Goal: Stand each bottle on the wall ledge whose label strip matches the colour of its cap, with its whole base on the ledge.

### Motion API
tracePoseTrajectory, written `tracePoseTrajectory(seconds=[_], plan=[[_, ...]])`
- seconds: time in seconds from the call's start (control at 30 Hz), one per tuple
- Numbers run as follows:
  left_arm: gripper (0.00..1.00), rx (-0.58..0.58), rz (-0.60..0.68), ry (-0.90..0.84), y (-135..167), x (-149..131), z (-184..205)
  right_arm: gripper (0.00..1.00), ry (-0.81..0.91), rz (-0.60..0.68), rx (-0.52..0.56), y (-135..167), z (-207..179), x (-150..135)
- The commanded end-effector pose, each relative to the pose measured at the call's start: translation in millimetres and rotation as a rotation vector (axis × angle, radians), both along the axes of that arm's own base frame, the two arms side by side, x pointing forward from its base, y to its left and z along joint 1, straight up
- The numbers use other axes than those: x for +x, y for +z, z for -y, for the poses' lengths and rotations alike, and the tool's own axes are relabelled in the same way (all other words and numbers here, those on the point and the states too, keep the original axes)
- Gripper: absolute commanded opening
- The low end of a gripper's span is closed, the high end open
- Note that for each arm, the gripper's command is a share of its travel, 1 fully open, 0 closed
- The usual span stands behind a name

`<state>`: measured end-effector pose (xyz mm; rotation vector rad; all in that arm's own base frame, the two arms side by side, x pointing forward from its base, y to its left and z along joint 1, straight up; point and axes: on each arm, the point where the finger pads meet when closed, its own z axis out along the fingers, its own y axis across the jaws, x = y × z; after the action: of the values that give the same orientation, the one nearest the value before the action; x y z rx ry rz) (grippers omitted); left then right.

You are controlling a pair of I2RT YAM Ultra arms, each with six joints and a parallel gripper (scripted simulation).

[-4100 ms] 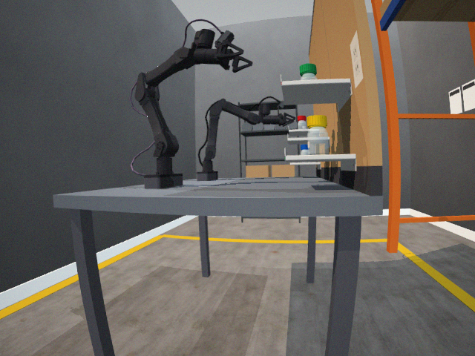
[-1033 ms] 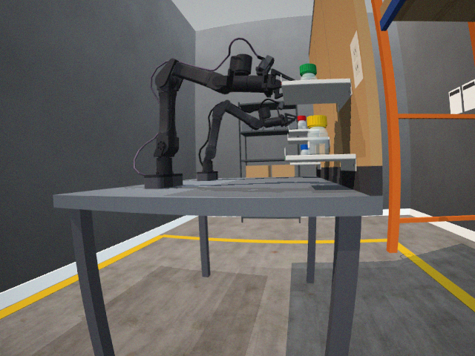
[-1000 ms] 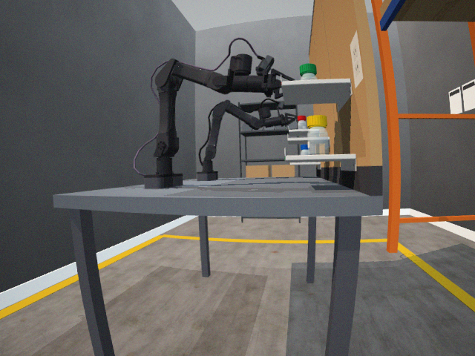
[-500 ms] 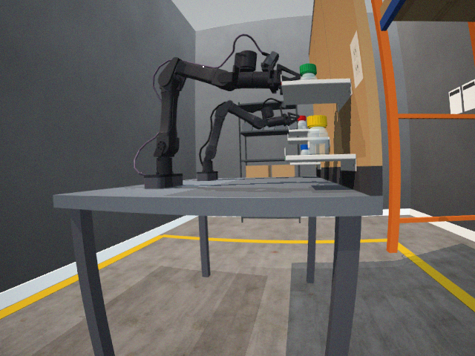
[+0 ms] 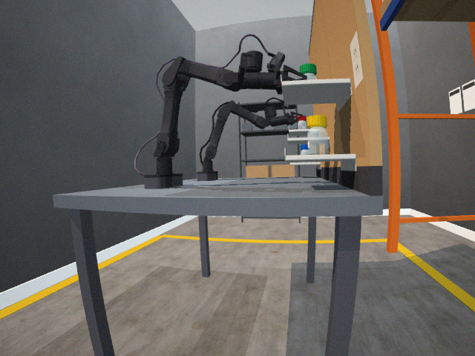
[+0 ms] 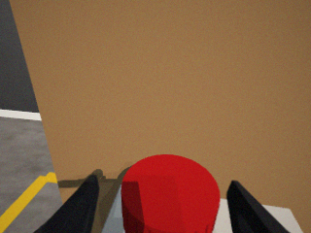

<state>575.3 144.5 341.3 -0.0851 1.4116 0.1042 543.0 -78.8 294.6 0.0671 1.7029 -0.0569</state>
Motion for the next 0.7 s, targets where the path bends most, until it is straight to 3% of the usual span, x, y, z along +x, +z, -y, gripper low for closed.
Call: tracePoseTrajectory(seconds=[0.0,0.27,0.3,0.33,0.37,0.67], plan=[[0.81,-0.002,-0.009,-0.004,1.9,7.2,3.8,0.81,-0.004,0.045,-0.002,21.3,-1.8,7.7],[0.81,-0.002,-0.009,-0.004,1.9,7.2,3.8,0.81,-0.004,0.04,-0.001,19.1,-1.1,16.6],[0.72,-0.002,-0.009,-0.004,1.9,7.2,3.8,0.81,-0.004,0.042,-0.002,19.7,-1.1,17.5],[0.72,-0.002,-0.009,-0.004,1.9,7.2,3.8,0.81,-0.004,0.046,-0.002,21.7,-1.1,16.8],[0.72,-0.002,-0.009,-0.004,1.9,7.2,3.8,0.72,-0.004,0.052,-0.003,24.8,-1.2,15.6],[0.6,0.002,0.001,-0.003,4.9,2.7,1.5,0.6,-0.003,0.053,-0.004,25.1,-1.2,15.7]])
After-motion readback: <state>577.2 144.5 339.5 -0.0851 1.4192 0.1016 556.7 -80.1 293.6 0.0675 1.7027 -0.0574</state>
